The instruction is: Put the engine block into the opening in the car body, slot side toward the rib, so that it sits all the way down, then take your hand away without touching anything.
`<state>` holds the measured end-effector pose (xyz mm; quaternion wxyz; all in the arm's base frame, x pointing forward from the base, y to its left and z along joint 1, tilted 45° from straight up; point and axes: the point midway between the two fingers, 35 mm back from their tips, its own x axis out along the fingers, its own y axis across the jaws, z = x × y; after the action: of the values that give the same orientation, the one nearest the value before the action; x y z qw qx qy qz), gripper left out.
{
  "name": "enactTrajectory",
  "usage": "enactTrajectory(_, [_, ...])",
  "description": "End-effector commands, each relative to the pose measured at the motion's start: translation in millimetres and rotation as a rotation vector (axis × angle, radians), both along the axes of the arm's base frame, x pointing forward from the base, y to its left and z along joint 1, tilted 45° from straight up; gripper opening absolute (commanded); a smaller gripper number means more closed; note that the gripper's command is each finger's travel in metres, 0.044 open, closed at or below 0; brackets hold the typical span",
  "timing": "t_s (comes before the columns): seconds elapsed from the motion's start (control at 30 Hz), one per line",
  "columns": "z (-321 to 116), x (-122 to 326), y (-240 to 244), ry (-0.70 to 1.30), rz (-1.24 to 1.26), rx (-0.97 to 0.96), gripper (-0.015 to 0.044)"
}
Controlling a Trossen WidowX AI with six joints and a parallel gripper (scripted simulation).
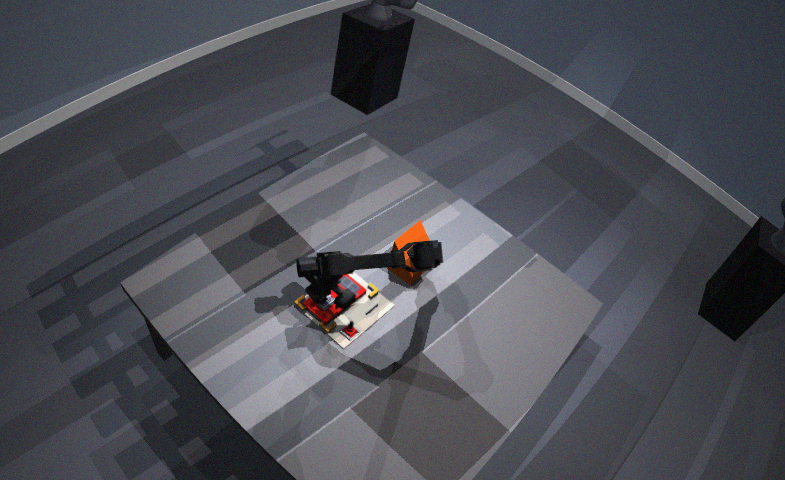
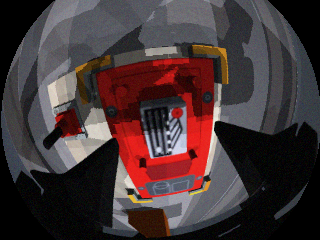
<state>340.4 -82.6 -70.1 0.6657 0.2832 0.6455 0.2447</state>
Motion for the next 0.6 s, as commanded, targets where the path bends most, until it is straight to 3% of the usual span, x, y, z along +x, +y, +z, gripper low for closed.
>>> enactTrajectory(0.0, [5.8, 0.8, -5.0, -0.001, -0.002, 0.000, 0.0440])
enactTrajectory(0.3, [11.7, 1.4, -9.8, -0.001, -0.004, 0.001, 0.0440])
enactTrajectory(0.57, [11.7, 1.4, -9.8, -0.001, -0.004, 0.001, 0.0230])
